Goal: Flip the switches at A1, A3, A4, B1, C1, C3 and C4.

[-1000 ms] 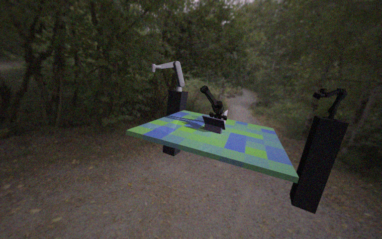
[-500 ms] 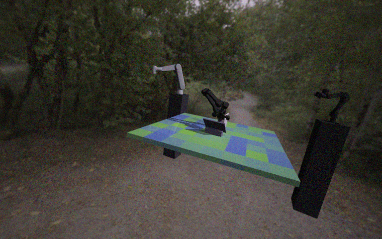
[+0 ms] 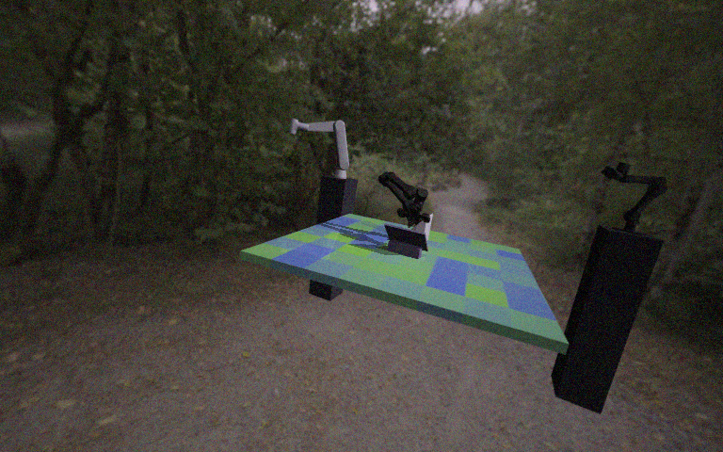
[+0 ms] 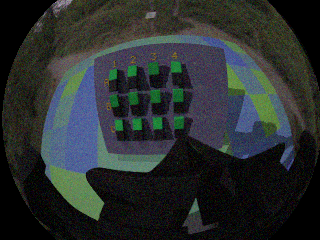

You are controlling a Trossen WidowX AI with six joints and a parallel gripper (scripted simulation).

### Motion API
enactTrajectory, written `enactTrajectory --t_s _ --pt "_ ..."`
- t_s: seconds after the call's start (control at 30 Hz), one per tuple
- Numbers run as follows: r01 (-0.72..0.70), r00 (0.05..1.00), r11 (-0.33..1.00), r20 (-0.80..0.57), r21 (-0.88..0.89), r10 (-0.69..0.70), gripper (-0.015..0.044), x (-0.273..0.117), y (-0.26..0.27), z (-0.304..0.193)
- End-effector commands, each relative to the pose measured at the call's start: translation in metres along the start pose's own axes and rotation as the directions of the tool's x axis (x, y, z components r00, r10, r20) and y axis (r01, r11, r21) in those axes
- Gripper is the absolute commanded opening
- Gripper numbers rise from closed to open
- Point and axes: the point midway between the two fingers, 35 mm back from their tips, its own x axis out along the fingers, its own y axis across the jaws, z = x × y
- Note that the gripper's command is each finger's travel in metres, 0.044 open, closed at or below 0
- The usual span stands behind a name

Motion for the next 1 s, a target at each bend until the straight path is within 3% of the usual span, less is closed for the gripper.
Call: enactTrajectory --t_s 0.0,0.17,0.97 --pt "0.000 1.000 1.000 -0.009 -0.012 0.000 0.0000 0.005 -0.003 -0.004" --pt "0.002 1.000 1.000 -0.028 -0.012 -0.003 0.0000 0.034 -0.005 -0.003" --pt "0.005 1.000 1.000 -0.027 -0.013 -0.005 0.0000 0.049 -0.005 -0.003"
